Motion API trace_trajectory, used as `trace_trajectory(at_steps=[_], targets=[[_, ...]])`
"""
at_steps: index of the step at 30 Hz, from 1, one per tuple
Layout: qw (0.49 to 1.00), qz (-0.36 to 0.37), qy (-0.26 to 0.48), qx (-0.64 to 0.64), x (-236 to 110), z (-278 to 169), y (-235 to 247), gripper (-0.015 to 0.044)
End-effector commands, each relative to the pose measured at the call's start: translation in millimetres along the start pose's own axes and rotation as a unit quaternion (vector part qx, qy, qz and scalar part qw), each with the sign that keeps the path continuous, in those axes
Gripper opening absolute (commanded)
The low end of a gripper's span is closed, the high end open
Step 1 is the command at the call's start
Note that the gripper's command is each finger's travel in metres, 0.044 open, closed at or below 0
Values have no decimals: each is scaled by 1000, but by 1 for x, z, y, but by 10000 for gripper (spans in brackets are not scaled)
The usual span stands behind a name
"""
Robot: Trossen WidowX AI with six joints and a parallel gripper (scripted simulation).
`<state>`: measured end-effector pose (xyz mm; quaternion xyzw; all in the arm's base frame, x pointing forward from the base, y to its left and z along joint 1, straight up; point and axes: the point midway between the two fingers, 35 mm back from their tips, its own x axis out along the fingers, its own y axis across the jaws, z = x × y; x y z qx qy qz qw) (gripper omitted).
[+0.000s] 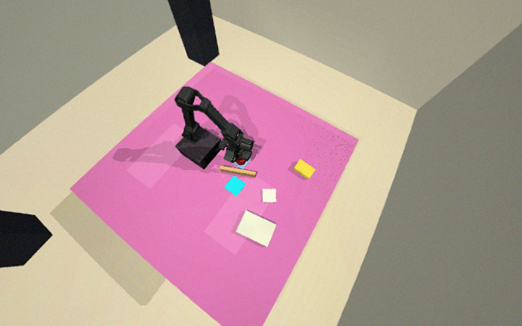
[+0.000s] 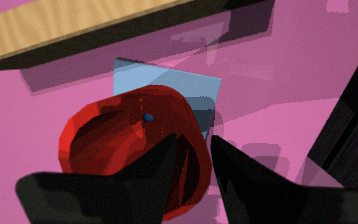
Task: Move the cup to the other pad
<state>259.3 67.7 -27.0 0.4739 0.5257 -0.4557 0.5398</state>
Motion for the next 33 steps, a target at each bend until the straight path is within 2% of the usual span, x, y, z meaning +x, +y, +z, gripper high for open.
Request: trace_trajectory(at_steps=[1,16,22,33], targets=[[1000,0,0,0,0,0,0,101],[1000,0,0,0,0,0,0,1],[1000,0,0,0,-7,0,1,0],[1000,-2,2,0,-49,0,3,0]])
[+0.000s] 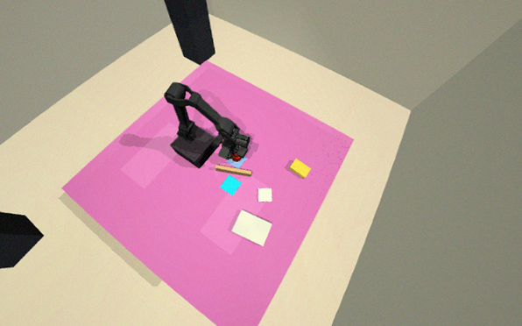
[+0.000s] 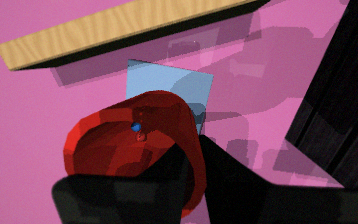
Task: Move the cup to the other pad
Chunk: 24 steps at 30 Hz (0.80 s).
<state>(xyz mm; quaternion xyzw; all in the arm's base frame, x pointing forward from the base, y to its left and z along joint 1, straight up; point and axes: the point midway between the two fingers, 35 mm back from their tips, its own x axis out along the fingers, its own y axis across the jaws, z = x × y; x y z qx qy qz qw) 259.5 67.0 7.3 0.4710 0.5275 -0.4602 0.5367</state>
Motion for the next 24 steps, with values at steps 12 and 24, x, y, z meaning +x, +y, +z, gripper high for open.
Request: trace_trajectory(at_steps=[12,24], targets=[[1000,4,3,-1,-38,2,0,0],[1000,2,0,1,-36,3,0,0]])
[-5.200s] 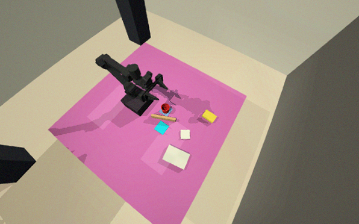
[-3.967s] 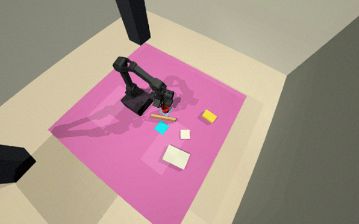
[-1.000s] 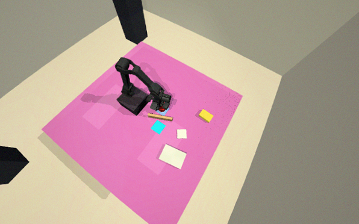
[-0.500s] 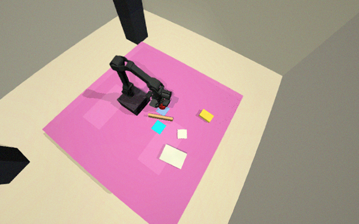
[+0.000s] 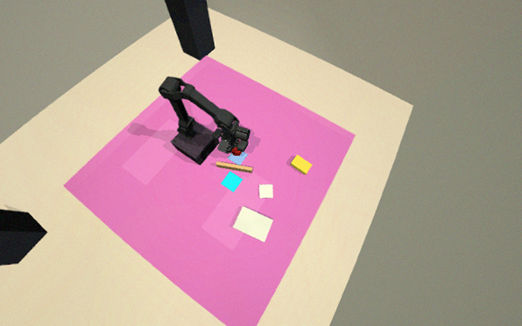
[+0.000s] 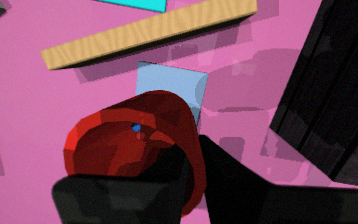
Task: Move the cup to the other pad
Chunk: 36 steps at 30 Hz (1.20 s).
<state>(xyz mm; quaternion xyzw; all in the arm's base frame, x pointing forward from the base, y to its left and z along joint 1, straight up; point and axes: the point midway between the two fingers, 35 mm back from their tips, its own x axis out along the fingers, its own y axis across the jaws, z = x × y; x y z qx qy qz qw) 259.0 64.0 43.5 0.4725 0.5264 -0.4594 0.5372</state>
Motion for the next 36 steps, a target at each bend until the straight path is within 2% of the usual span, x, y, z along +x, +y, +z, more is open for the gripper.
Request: trace_trajectory(at_steps=[1,10,36], targets=[[1000,0,0,0,0,0,0,0],[1000,0,0,0,0,4,1,0],[1000,2,0,-2,-4,55,17,0]])
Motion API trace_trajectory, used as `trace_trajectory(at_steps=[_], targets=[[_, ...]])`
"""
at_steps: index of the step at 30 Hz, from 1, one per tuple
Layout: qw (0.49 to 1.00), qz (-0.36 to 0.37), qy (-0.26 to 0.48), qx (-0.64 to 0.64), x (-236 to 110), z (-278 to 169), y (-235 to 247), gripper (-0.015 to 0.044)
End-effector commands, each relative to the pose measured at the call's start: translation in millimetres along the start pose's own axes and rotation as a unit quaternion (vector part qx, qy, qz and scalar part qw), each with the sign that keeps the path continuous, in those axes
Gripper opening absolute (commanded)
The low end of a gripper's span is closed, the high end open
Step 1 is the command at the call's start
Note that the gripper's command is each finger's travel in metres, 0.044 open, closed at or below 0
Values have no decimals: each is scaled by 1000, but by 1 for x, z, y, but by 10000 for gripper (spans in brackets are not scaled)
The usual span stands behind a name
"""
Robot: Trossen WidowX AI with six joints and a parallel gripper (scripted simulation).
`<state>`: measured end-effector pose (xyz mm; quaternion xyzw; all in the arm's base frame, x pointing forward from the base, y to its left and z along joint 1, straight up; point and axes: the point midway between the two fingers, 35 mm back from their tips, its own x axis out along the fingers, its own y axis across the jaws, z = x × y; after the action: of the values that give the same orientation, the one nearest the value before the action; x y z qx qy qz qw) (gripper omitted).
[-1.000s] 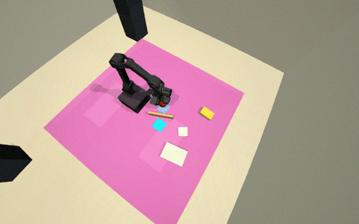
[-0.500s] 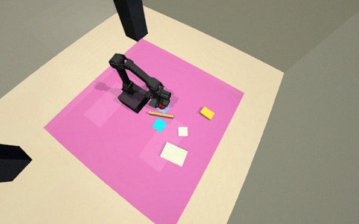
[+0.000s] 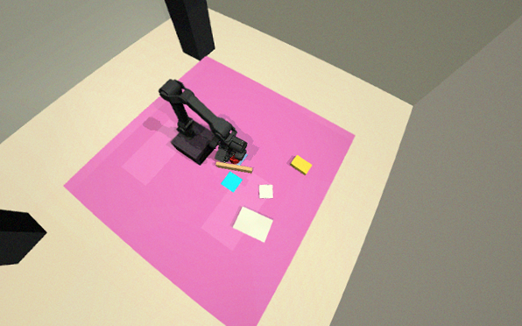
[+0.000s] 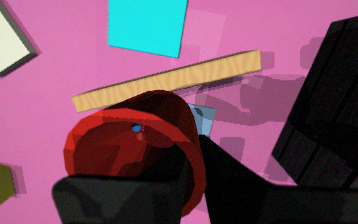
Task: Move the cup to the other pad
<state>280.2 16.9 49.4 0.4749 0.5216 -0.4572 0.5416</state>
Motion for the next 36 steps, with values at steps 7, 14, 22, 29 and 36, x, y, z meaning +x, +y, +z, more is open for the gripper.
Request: trace_trajectory(at_steps=[7,14,22,29,36], targets=[[1000,-4,2,-2,1,20,6,0],[1000,-4,2,-2,0,35,10,0],[1000,-4,1,-2,-1,54,15,0],[1000,-4,0,-2,-2,71,20,0],[1000,-4,-1,-2,-1,88,24,0]])
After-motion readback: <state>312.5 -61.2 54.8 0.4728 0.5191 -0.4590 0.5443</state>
